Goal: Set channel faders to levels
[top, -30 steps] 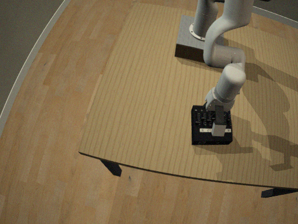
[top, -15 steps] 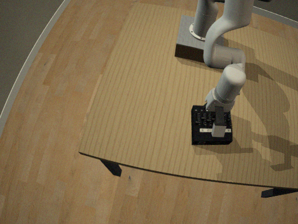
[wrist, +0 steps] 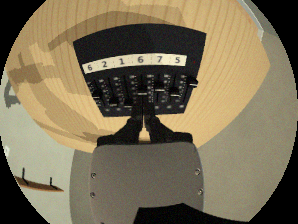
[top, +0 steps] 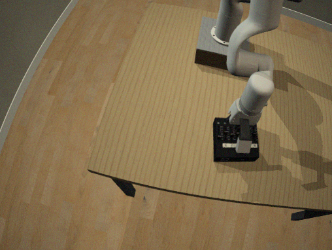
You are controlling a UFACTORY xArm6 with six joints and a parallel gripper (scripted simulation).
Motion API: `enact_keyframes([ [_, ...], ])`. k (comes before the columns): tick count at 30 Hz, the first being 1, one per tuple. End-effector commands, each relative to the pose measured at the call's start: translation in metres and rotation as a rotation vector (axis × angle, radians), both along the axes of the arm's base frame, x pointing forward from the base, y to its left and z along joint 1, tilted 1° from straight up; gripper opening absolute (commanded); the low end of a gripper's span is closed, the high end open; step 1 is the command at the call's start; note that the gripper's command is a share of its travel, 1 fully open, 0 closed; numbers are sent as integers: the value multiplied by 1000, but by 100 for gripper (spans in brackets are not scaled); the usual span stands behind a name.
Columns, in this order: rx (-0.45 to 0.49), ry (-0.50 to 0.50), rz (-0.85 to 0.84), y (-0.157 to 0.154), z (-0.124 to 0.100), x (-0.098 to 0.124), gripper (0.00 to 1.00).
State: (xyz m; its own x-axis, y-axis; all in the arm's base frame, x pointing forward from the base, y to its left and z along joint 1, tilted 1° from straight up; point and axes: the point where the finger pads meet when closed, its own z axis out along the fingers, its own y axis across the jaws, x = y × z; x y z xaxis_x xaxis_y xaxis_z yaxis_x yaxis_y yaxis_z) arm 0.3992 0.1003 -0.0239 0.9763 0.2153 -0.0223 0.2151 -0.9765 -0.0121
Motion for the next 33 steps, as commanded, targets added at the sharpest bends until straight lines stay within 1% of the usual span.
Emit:
enact_keyframes([
  [1, 1, -4, 0, 0, 1, 2, 0],
  [33, 1, -4, 0, -1, 3, -4, 0],
])
